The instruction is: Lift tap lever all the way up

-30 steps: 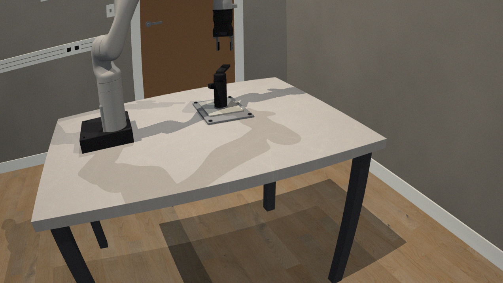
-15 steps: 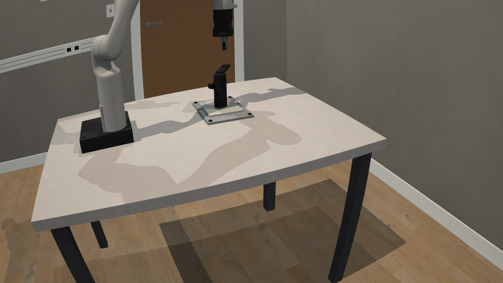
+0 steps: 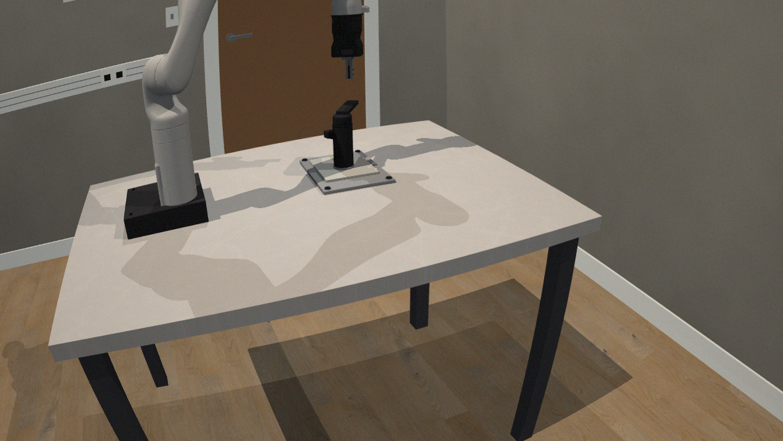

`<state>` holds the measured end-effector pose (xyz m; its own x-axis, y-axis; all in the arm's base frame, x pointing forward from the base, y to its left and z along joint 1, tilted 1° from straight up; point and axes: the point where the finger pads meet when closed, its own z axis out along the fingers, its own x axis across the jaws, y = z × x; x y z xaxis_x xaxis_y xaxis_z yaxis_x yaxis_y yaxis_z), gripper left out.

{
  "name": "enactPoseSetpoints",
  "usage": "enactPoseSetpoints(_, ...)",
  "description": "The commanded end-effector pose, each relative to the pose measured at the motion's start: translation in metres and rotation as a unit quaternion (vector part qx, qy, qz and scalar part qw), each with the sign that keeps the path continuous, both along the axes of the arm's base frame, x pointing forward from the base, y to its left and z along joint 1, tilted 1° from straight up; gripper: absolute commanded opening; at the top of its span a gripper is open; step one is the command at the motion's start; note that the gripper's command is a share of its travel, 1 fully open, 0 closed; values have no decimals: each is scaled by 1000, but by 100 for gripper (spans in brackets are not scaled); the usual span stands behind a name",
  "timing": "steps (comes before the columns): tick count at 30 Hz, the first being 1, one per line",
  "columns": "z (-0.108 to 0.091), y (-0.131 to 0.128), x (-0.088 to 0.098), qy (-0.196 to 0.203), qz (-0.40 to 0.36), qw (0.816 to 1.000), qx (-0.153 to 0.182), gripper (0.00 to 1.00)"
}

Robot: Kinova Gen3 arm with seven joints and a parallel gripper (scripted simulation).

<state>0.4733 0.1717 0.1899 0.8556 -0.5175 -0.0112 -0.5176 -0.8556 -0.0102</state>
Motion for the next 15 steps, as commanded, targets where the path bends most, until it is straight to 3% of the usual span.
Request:
enactPoseSetpoints(1,1,0,0,-1,0,1000,0,0)
enactPoseSetpoints(14,1,0,0,-1,0,1000,0,0)
enactPoseSetpoints(15,1,0,0,-1,0,1000,0,100)
